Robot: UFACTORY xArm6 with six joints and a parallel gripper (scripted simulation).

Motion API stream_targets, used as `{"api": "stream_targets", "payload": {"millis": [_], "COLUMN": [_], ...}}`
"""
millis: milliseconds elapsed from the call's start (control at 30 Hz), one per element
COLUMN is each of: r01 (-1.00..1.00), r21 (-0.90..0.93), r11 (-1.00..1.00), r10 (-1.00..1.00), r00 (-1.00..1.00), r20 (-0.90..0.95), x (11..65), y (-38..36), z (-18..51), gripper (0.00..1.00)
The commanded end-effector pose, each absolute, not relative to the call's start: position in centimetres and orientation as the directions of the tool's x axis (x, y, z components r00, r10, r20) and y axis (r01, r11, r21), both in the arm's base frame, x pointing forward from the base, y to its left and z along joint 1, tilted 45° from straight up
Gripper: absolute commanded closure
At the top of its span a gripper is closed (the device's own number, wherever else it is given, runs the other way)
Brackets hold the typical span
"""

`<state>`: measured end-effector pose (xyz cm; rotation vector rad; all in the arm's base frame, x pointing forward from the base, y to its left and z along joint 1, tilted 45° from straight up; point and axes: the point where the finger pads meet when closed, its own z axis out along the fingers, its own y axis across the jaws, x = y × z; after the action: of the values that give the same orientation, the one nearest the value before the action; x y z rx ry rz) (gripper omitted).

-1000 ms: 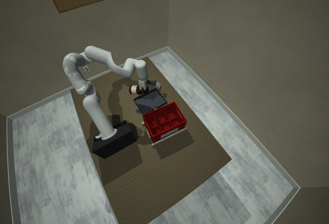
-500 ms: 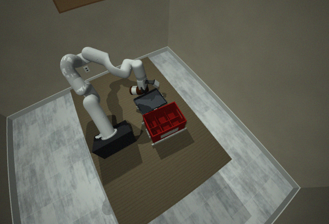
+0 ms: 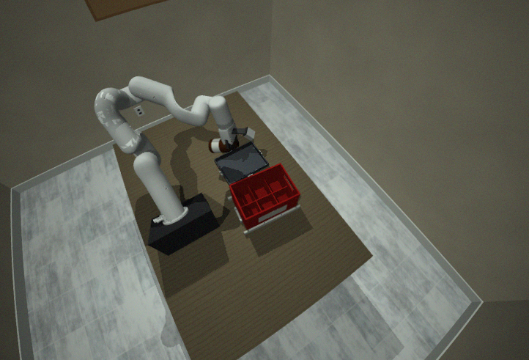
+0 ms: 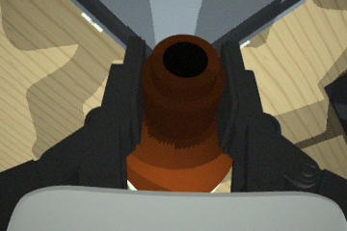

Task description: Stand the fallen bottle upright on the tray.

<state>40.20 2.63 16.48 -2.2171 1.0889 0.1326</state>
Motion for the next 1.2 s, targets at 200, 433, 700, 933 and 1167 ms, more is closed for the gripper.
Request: {"api": "stream_targets", "payload": {"millis": [200,433,700,933,1167], "r01": [-0.737,-0.737,-0.737,-0.738,-0.738], "r21": [-0.515,-0.515,-0.513,-0.512,-0.511], "r11": [-0.439,-0.439,-0.439,-0.44,-0.441], "r10": [-0.673,-0.674,-0.684,-0.698,-0.725], "r00": [0.649,0.649,0.645,0.64,0.628], "r20": [-0.355,-0.354,-0.341,-0.321,-0.282], "x": [40.29,40.29,40.29,40.28,40.26], "y": [2.55,2.55,2.56,2.58,2.59], "z": [16.59,16.59,16.57,16.55,16.56], "gripper": [1.0,1.0,1.0,1.0,1.0]}}
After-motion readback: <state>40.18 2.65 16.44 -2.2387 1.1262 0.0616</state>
